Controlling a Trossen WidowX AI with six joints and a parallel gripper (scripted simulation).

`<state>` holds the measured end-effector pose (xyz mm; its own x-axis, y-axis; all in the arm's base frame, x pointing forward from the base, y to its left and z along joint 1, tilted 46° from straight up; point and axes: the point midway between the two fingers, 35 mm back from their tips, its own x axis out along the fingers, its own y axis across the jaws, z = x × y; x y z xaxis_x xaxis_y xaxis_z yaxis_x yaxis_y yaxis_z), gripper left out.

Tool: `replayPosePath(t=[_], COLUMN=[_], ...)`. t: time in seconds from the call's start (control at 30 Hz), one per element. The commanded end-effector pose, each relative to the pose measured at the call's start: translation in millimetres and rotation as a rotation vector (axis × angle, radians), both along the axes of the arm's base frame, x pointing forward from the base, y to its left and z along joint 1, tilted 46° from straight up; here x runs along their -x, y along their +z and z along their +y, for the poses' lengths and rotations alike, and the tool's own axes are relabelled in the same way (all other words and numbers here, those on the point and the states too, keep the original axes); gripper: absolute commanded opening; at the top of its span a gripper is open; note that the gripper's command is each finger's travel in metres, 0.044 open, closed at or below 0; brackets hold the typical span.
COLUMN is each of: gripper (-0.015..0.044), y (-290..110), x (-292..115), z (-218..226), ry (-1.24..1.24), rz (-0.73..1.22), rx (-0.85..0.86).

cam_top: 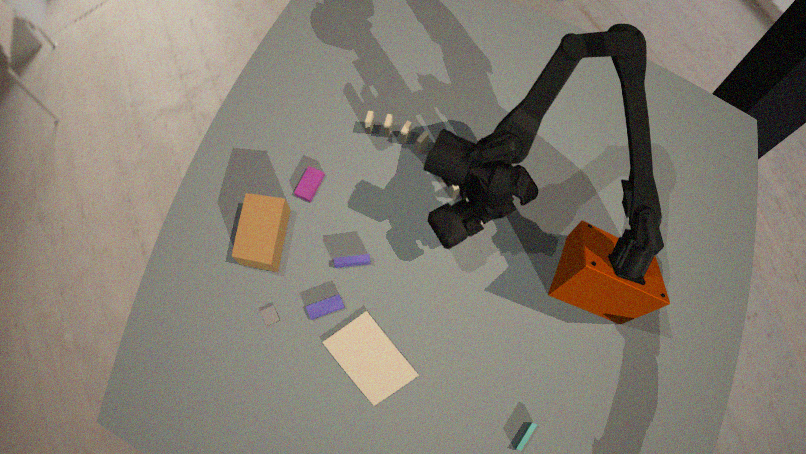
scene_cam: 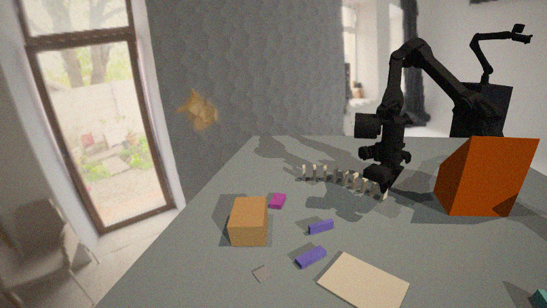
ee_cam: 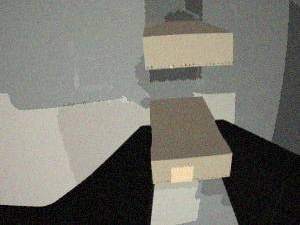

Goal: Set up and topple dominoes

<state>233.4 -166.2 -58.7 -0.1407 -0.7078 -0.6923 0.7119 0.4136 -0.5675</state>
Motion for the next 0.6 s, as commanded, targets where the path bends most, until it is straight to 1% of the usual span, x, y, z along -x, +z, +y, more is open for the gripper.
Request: replayPosePath(t=[0.0,0.17,0.57], gripper=[0.0107,0.0107,0.0422], y=[-1.2,-1.2,-1.2], x=[2.3,2.3,2.3], z=[-1.5,-1.5,-1.5], ry=[0.002,0.002,0.002], rz=[0.006,0.006,0.006], rx=[0.004,0.004,0.004])
